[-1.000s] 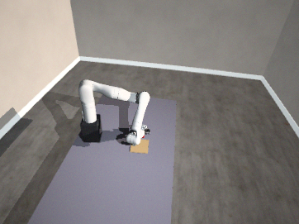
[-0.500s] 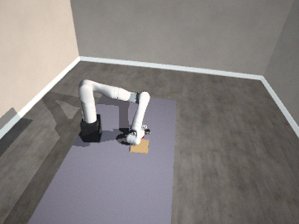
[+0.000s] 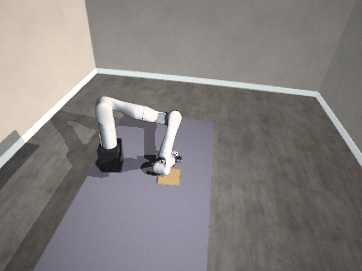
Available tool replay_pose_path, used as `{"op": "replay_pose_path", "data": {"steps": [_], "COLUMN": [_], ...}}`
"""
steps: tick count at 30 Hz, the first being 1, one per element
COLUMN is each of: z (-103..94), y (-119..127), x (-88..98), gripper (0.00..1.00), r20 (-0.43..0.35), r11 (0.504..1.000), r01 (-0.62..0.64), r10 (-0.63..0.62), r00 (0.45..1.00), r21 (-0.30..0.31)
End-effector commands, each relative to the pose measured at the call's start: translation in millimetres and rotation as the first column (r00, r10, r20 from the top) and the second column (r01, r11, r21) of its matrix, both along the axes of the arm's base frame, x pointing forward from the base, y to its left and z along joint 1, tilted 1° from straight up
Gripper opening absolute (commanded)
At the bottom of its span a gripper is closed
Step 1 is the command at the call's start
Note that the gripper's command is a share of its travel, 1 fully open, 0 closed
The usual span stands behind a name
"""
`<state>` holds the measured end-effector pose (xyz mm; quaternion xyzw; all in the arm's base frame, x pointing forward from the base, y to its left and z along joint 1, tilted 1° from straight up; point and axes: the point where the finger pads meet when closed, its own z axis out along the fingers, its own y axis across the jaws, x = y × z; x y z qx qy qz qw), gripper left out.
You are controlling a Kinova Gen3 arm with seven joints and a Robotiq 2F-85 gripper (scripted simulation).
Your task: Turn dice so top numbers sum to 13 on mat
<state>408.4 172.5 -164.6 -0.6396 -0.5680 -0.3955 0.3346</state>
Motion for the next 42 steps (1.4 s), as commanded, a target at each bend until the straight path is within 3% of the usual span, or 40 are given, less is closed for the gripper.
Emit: {"op": "replay_pose_path", "data": {"steps": [1,13,26,37,42], "z": [0.7,2.4,21.7,24.8,36.4], "y": [0,-3,-40,-44,-44], "x": [0.6,0.2,-5.1,-5.7,-6.0], "gripper": [0.46,0.46,0.46,0.46,0.46], "r20": [0.001,0.001,0.001,0.001,0.001], "r11": [1.000,1.000,1.000,1.000,1.000], "r01": [0.000,0.000,0.000,0.000,0.000], "r10": [0.000,0.000,0.000,0.000,0.000], "r00": [1.000,1.000,1.000,1.000,1.000], "r21": [0.001,0.001,0.001,0.001,0.001]}}
